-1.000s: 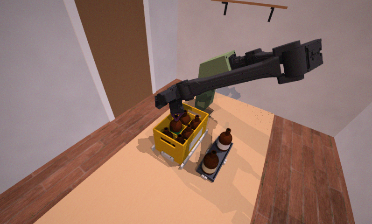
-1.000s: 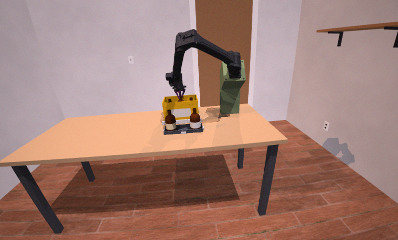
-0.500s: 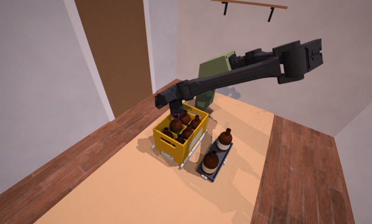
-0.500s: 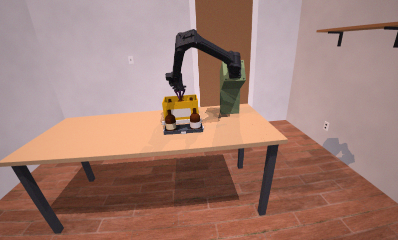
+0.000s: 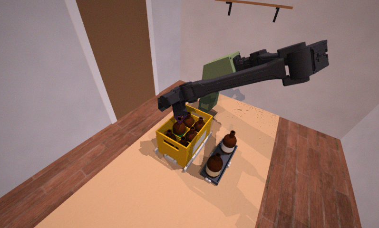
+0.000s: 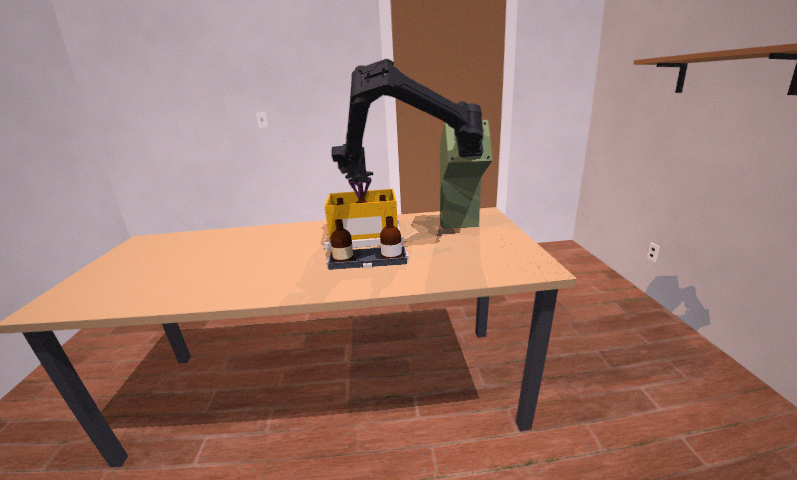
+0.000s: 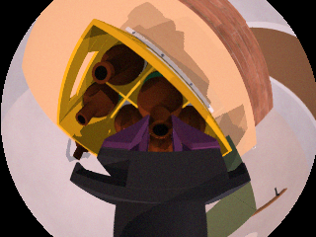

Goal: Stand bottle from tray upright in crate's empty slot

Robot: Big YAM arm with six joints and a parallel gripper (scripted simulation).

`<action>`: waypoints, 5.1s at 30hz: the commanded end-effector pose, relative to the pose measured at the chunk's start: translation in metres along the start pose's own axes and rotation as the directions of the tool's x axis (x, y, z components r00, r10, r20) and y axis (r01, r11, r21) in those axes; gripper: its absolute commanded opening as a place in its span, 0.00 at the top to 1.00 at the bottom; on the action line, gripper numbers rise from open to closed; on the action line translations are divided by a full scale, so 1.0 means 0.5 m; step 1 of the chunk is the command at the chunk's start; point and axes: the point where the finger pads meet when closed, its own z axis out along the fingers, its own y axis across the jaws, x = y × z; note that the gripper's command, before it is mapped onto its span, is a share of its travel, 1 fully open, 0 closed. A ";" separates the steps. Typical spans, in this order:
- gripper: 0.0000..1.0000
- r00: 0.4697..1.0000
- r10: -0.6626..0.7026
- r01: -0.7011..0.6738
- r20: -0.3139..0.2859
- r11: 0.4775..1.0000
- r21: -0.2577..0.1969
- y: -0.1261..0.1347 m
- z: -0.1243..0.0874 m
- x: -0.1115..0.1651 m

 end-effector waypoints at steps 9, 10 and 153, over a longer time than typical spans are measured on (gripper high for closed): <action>1.00 1.000 0.024 -0.024 -0.010 1.000 0.003 -0.016 0.016 0.007; 1.00 1.000 0.021 -0.021 -0.013 1.000 0.006 -0.015 0.021 0.010; 0.39 1.000 0.027 -0.027 -0.007 1.000 0.002 -0.016 0.040 0.007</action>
